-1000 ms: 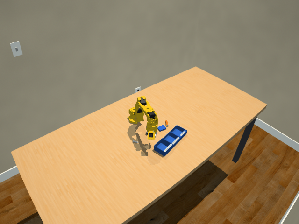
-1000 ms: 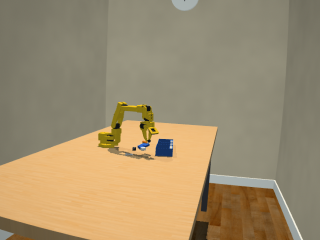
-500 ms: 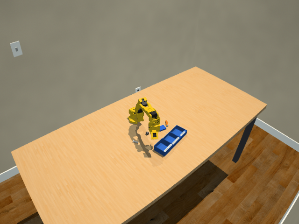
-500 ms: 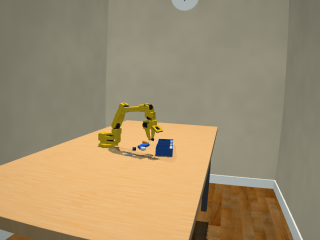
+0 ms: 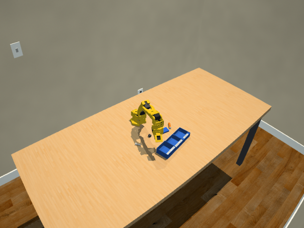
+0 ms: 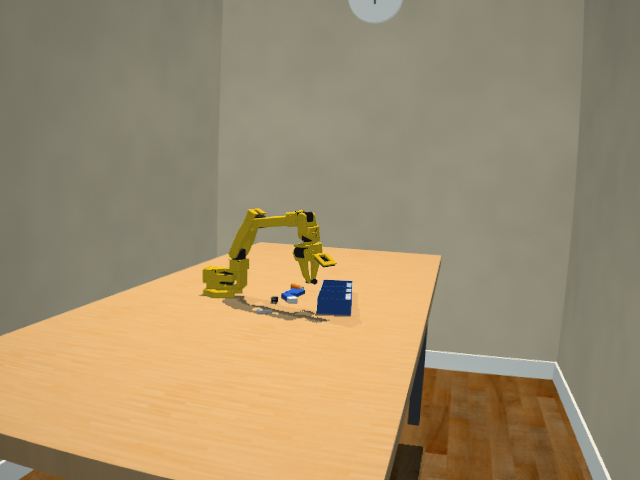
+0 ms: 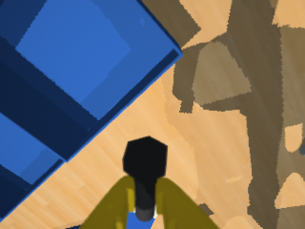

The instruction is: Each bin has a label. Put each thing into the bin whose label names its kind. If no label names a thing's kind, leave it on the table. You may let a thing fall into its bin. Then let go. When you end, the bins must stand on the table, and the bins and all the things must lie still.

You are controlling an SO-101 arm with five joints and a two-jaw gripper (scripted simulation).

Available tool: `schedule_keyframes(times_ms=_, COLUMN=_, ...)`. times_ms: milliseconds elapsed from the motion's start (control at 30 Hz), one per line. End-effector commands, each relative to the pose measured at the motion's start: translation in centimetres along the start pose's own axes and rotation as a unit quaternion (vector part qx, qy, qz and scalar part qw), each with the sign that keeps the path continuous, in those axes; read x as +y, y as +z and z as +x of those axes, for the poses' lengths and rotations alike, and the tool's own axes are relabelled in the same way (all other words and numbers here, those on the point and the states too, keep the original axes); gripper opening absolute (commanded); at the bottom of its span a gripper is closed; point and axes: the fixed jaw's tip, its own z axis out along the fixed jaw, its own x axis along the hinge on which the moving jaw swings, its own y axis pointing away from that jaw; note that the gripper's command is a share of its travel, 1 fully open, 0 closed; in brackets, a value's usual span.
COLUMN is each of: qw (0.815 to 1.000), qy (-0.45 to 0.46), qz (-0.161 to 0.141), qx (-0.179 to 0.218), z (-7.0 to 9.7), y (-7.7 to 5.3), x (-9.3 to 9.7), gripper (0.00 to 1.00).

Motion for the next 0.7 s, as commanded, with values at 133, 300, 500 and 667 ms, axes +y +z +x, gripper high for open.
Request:
schedule_keyframes(times_ms=133, qw=0.997, qy=-0.061, qz=-0.017, qx=-0.045, z=-1.4, y=-0.9, x=1.4, gripper=0.00)
schedule_keyframes(times_ms=300, qw=0.995, qy=-0.083, qz=-0.019, qx=-0.053, z=-1.7, y=-0.9, x=1.9, gripper=0.00)
schedule_keyframes(times_ms=500, qw=0.993, qy=-0.096, qz=-0.020, qx=-0.058, z=-1.9, y=-0.9, x=2.1, gripper=0.00)
schedule_keyframes(times_ms=667, qw=0.993, qy=-0.098, qz=-0.021, qx=-0.059, z=-1.9, y=-0.9, x=2.2, gripper=0.00)
